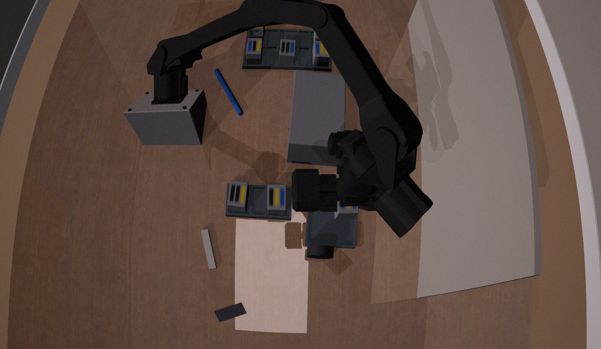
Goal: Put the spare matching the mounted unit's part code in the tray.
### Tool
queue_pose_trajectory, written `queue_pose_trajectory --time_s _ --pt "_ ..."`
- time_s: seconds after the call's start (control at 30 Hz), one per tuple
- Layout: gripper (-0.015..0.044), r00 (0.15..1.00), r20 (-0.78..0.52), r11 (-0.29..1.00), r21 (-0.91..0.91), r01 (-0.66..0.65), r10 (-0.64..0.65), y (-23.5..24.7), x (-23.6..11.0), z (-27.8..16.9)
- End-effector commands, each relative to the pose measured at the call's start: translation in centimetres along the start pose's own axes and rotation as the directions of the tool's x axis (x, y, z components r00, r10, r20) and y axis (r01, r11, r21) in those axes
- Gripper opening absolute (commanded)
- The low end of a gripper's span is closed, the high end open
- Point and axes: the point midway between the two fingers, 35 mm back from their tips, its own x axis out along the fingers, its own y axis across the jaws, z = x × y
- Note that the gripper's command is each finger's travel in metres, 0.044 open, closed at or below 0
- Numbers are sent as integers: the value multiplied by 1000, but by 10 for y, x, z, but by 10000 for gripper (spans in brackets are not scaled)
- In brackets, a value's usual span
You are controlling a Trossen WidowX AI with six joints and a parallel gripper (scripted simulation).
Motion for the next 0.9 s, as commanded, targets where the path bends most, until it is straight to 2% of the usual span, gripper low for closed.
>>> queue_pose_trajectory --time_s 0.0,0.87 --pt "0 1000 2 1000 3 5 -5 -1 3 0" --pt "0 1000 2 1000 3 6 -6 -1 26 0"
